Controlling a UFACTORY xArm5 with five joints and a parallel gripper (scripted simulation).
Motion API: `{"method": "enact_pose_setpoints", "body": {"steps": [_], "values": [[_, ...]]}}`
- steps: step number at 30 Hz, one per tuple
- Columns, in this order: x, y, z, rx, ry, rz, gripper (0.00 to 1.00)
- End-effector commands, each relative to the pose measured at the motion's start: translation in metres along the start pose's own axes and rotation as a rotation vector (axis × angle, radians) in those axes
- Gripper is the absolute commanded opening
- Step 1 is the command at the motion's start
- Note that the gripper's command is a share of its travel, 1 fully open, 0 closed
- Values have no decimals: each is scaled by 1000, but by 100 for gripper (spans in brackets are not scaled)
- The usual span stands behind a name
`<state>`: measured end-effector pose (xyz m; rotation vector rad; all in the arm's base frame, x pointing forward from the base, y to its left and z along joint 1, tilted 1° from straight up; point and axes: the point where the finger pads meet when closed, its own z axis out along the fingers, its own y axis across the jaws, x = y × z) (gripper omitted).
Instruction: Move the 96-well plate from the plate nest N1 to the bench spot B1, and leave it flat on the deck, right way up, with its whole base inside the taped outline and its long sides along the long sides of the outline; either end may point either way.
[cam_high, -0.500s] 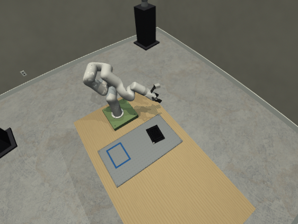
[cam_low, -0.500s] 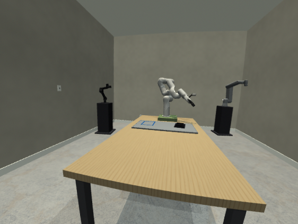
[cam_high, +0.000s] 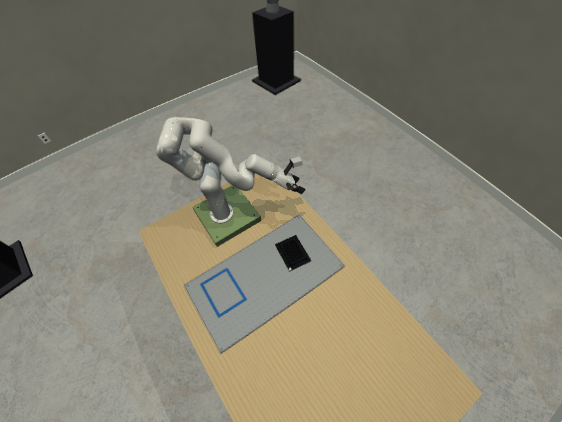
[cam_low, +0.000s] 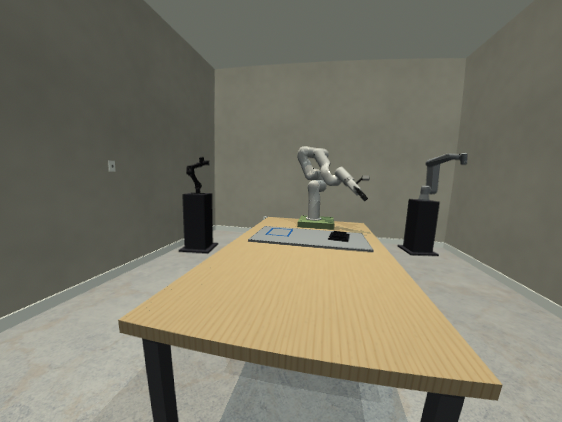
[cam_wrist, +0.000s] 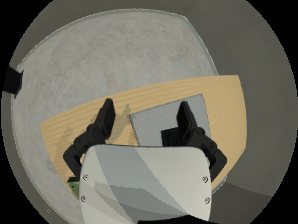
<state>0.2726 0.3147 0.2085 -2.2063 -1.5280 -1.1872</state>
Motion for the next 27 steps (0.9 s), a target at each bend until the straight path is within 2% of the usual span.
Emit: {"method": "enact_pose_setpoints", "body": {"steps": [1, 2, 4, 6, 9, 11, 14, 19, 21, 22, 25, 27], "values": [[2, 1, 0, -1, 3, 0, 100], [2, 1, 0, -1, 3, 0, 100], [-3, 15, 2, -14, -42, 45, 100], [-3, 21, 4, -20, -54, 55, 100], [-9, 40, 6, -34, -112, 111, 100], [-10, 42, 7, -38, -113, 111, 100], [-17, 61, 8, -53, -170, 170, 100], [-21, 70, 8, -61, -193, 193, 100], [-26, 81, 8, -69, -227, 230, 100], [-26, 82, 8, -72, -228, 230, 100], [-35, 100, 6, -85, -283, 292, 100], [-36, 103, 6, -89, -285, 291, 100]]}}
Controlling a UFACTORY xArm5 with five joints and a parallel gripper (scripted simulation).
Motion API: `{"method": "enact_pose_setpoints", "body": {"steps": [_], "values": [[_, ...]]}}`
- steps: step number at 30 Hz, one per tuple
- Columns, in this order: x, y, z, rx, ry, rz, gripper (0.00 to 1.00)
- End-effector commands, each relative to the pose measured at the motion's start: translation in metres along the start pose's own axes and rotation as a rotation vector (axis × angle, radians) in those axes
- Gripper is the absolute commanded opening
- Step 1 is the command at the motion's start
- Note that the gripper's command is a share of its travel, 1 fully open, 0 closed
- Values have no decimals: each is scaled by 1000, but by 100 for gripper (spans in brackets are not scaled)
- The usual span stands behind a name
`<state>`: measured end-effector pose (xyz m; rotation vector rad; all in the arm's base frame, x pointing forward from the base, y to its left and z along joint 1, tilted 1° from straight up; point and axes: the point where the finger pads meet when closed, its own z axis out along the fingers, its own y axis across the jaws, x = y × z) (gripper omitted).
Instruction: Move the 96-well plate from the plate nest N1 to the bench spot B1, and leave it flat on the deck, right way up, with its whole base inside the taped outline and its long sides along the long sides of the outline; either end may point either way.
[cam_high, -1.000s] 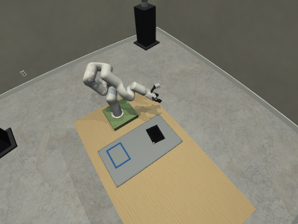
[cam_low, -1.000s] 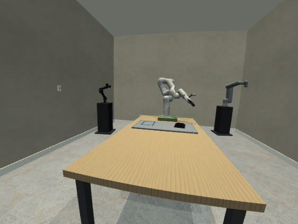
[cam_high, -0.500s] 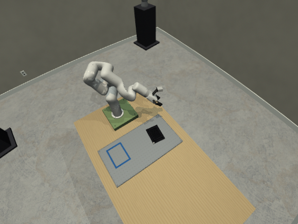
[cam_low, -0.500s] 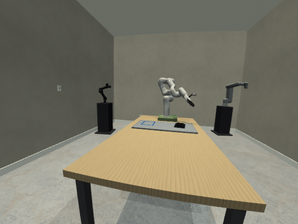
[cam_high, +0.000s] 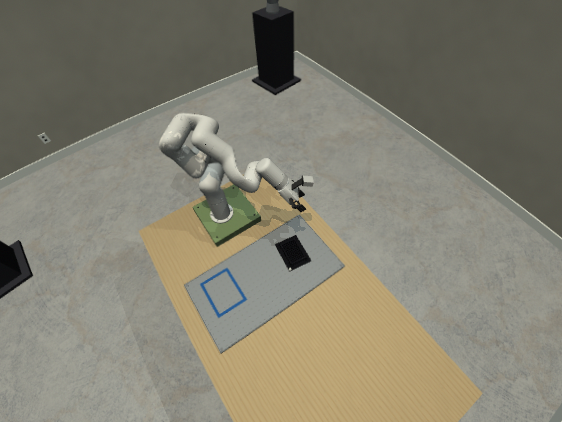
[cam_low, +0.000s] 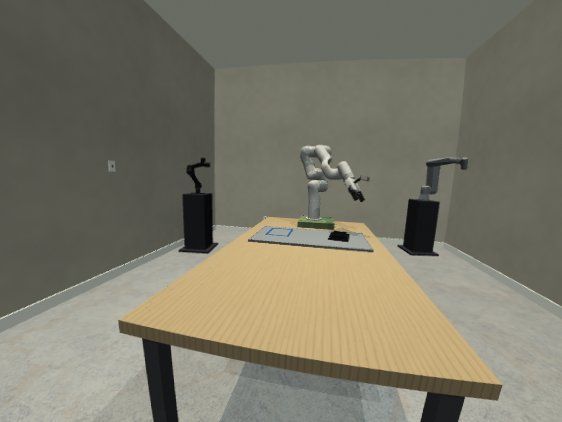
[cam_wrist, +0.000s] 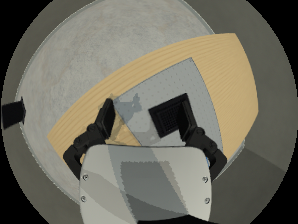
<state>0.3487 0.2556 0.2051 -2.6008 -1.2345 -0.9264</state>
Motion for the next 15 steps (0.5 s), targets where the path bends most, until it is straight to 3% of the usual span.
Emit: {"method": "enact_pose_setpoints", "body": {"steps": [1, 3, 5, 7, 9, 13, 15], "values": [[-1, 19, 1, -14, -47, 51, 100], [-4, 31, 1, -22, -80, 89, 100], [-5, 34, 1, -25, -81, 89, 100], [-9, 47, 0, -33, -123, 139, 100], [-9, 47, 0, -33, -123, 139, 100], [-17, 69, -4, -46, -188, 220, 100], [-18, 74, -4, -51, -189, 219, 100]]}}
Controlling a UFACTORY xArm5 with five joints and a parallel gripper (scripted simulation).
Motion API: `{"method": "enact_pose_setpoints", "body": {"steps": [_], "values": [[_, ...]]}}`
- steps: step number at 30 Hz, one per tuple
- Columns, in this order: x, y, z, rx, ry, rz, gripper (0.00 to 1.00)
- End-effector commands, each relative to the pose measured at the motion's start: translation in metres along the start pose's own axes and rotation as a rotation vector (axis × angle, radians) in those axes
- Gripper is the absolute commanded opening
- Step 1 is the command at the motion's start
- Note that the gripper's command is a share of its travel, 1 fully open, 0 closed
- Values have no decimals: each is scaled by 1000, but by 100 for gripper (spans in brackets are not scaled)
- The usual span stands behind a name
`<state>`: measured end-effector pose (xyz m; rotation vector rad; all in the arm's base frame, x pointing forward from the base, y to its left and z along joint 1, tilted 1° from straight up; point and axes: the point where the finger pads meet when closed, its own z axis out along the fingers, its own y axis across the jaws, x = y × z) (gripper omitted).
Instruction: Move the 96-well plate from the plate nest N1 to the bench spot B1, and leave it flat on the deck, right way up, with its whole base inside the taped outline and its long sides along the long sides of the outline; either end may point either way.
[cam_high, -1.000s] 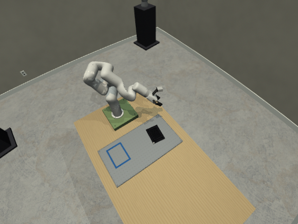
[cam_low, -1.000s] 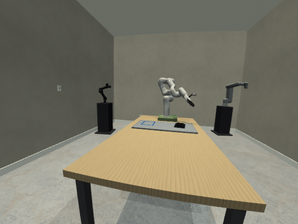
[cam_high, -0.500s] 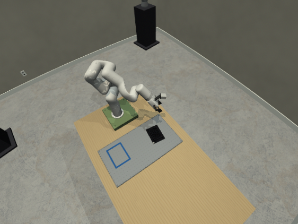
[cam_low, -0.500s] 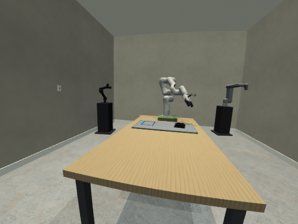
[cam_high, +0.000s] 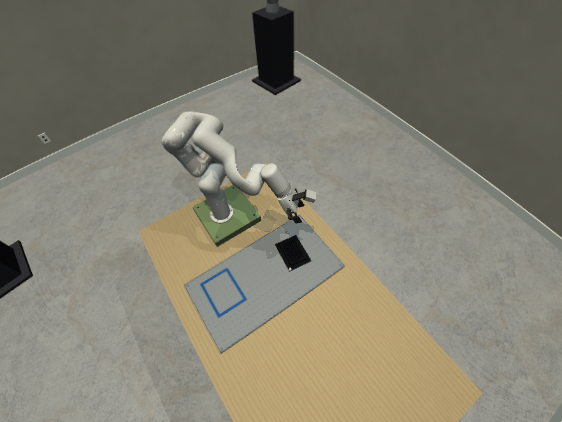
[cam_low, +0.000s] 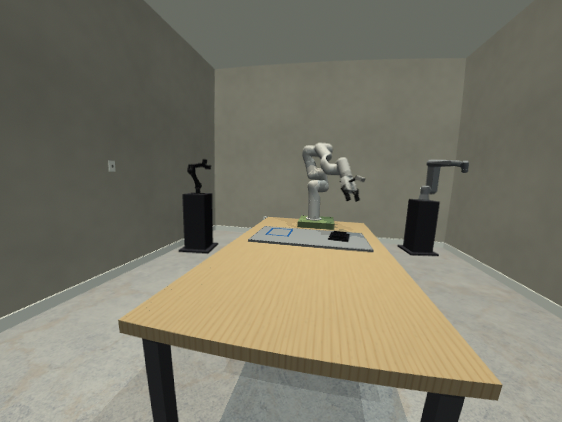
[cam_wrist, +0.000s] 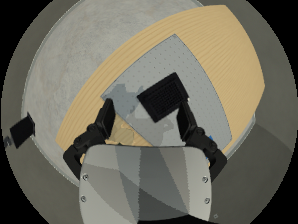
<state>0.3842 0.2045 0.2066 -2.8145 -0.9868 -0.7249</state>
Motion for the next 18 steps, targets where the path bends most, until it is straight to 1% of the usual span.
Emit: {"method": "enact_pose_setpoints", "body": {"steps": [1, 3, 4, 6, 8, 9, 11, 13, 14, 17, 18], "values": [[0, 16, -2, -11, -26, 29, 100], [-3, 28, -3, -17, -66, 81, 100], [-5, 33, -4, -20, -78, 96, 100], [-5, 37, -5, -24, -79, 96, 100], [-9, 49, -7, -29, -119, 148, 100], [-11, 54, -8, -31, -131, 164, 100], [-11, 54, -8, -31, -131, 164, 100], [-15, 65, -11, -35, -170, 217, 100], [-16, 69, -12, -38, -182, 233, 100], [-20, 78, -15, -44, -183, 233, 100], [-22, 83, -17, -46, -203, 259, 100]]}}
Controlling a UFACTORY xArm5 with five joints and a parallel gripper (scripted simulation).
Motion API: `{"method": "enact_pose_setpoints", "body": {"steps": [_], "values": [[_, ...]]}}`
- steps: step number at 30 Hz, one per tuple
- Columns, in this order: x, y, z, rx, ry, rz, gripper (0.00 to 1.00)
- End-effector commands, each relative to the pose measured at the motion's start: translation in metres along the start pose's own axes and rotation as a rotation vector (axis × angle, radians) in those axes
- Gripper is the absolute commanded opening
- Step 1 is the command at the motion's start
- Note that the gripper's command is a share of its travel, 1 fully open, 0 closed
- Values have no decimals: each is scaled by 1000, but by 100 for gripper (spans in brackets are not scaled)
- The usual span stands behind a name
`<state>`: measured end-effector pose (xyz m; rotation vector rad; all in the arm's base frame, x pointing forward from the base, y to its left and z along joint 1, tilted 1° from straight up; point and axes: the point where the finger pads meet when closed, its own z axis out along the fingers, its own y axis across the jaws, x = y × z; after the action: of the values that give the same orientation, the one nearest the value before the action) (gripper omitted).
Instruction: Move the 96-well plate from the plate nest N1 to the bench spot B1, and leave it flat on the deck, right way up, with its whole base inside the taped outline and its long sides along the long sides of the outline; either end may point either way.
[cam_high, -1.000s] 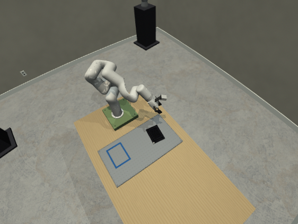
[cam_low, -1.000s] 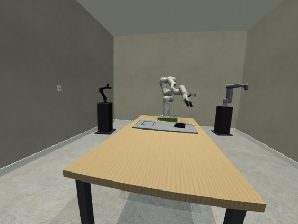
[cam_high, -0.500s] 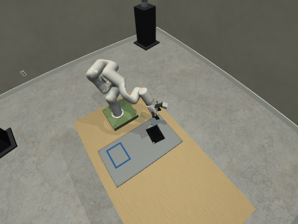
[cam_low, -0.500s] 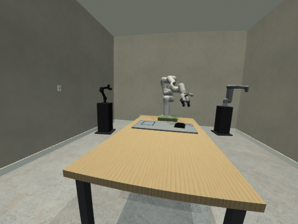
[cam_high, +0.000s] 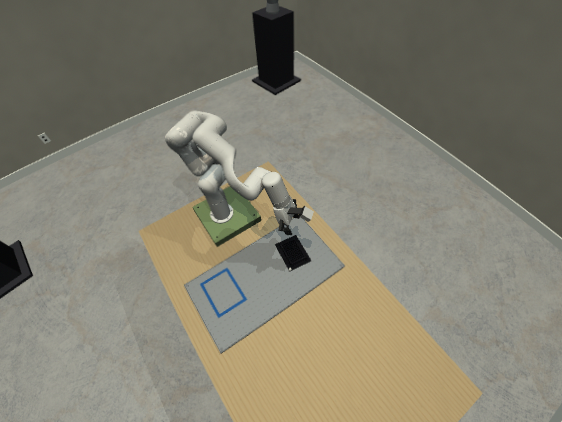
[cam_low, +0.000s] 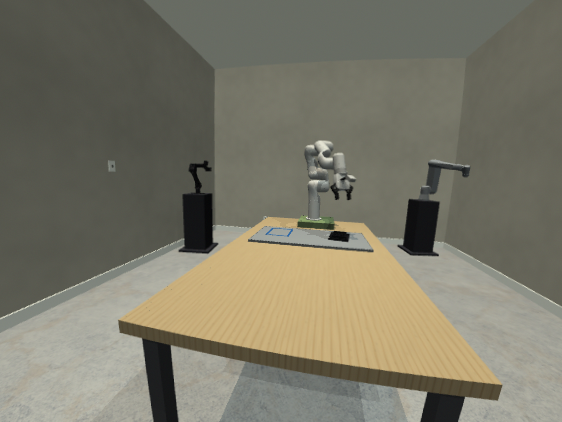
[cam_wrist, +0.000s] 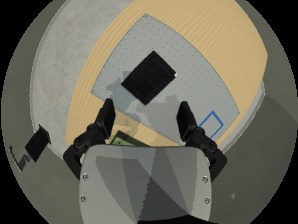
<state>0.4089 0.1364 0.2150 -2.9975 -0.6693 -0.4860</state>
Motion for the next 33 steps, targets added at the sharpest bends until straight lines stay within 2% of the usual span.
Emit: {"method": "enact_pose_setpoints", "body": {"steps": [1, 4, 7, 10, 13, 16, 19, 21, 23, 25, 27, 33], "values": [[-3, 20, -5, -8, -48, 64, 100], [-6, 29, -8, -13, -60, 80, 100], [-10, 44, -12, -17, -111, 150, 100], [-12, 48, -14, -19, -112, 150, 100], [-17, 62, -19, -22, -162, 221, 100], [-20, 69, -22, -25, -163, 221, 100], [-27, 82, -27, -28, -213, 292, 100], [-30, 88, -30, -29, -213, 292, 100], [-34, 96, -34, -31, -251, 347, 100], [-39, 103, -39, -32, -263, 364, 100], [-39, 103, -39, -32, -263, 364, 100], [-38, 90, -12, -55, -286, 561, 100]]}}
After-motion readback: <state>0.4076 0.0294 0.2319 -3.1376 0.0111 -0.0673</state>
